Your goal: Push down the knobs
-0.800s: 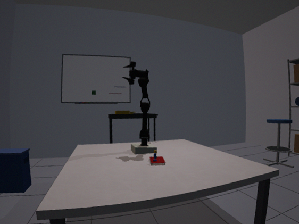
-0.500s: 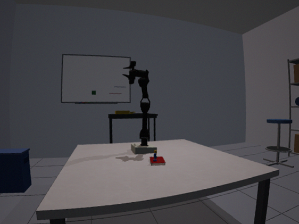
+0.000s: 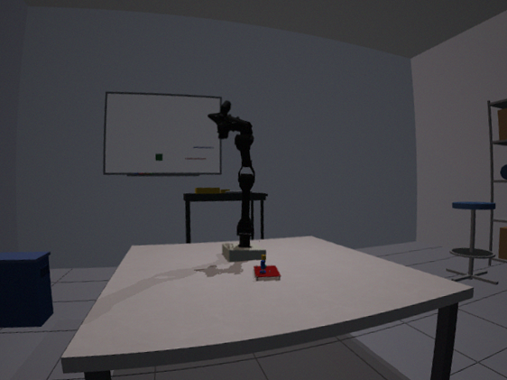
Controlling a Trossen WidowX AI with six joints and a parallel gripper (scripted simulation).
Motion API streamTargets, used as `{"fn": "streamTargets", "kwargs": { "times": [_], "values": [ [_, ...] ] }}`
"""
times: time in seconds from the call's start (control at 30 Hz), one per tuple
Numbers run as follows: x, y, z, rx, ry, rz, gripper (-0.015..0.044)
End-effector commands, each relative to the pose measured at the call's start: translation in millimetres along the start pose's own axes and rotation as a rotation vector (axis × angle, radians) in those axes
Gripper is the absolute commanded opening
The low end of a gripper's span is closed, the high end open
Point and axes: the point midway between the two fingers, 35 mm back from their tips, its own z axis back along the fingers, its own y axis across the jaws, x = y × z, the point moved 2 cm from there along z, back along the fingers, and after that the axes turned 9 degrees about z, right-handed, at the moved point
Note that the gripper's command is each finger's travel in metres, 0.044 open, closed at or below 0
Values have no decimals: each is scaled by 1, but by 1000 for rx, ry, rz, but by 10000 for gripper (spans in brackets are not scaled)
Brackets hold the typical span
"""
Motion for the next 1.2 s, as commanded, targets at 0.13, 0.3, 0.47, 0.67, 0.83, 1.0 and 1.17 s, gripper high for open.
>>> {"fn": "streamTargets", "kwargs": {
  "times": [0.13, 0.3, 0.47, 0.67, 0.83, 1.0, 1.17],
  "values": [
    [13, -24, 9, -104, 36, 267, 0],
    [24, -39, 16, -170, 59, 425, 0],
    [36, -54, 24, -239, 86, 580, 0],
    [53, -71, 35, -327, 122, 763, 0],
    [68, -83, 46, -404, 157, 913, 0],
    [86, -95, 58, -485, 197, 1059, 0],
    [104, -105, 71, -570, 241, 1203, 0]
  ]
}}
